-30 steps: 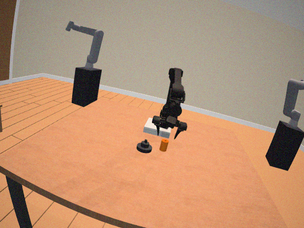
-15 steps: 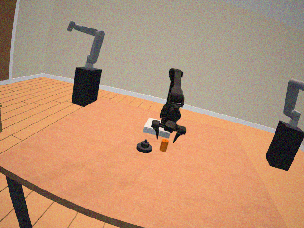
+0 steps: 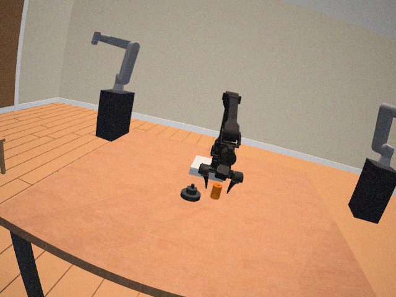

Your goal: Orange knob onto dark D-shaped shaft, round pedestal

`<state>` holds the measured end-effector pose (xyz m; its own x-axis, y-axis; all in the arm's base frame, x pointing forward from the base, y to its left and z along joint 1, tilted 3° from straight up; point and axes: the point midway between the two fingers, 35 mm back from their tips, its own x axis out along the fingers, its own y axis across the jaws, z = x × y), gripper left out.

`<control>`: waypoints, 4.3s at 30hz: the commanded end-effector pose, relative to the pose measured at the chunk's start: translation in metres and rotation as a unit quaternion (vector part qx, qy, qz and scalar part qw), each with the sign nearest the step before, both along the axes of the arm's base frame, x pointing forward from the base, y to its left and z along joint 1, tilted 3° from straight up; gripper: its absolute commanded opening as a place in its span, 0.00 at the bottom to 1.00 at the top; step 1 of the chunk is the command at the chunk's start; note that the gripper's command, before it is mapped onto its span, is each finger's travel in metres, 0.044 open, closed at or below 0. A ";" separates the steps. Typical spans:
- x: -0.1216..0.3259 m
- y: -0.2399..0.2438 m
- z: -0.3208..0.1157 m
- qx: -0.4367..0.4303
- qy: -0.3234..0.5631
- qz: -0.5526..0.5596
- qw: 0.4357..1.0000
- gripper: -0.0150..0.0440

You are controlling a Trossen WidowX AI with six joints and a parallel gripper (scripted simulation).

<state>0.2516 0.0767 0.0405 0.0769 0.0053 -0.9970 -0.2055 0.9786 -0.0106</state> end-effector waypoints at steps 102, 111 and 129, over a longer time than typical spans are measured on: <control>0.055 -0.086 0.069 -0.006 -0.001 0.000 1.000 0.25; 0.058 -0.093 0.059 -0.006 -0.001 0.000 1.000 0.25; 0.062 -0.092 0.046 -0.006 -0.001 -0.002 1.000 0.25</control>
